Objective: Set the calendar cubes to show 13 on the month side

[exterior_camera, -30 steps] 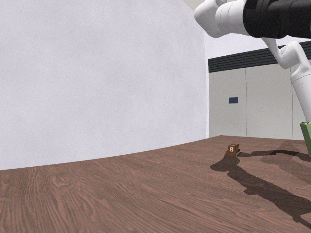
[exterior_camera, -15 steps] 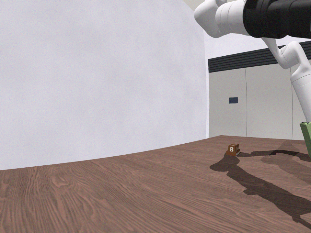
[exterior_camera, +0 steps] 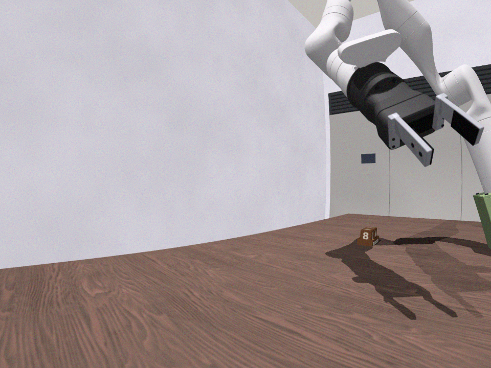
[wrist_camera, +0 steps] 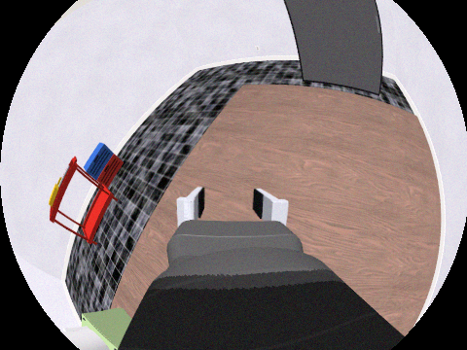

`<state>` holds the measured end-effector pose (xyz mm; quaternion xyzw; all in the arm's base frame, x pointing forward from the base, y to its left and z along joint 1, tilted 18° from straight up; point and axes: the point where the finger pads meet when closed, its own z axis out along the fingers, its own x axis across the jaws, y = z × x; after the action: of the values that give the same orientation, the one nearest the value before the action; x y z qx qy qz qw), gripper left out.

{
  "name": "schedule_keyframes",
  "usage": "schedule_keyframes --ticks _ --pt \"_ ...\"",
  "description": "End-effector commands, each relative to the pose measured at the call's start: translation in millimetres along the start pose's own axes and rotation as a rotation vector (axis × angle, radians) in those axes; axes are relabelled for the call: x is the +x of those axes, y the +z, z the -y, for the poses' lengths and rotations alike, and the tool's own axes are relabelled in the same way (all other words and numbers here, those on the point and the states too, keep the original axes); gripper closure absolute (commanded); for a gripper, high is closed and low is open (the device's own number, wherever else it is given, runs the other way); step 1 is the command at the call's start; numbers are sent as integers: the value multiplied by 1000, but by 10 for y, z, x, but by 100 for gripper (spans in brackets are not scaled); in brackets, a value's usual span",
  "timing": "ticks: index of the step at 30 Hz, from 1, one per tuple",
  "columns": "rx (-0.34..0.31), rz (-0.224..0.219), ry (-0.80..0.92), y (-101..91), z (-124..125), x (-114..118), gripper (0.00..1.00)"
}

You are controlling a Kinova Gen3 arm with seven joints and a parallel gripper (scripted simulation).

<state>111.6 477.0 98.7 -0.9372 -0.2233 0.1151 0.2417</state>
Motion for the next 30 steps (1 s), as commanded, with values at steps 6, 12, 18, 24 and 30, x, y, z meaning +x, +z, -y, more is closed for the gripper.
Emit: schedule_keyframes --ticks 6,12,18,24,30 --pt "-137 -177 72 -706 -1066 421 0" --pt "-275 -307 142 -1305 -2061 513 0" --pt "-366 -387 196 -1720 -2719 422 0" --pt "-417 -429 229 -1952 -3084 310 0" --pt "-417 -429 229 -1952 -3084 310 0"
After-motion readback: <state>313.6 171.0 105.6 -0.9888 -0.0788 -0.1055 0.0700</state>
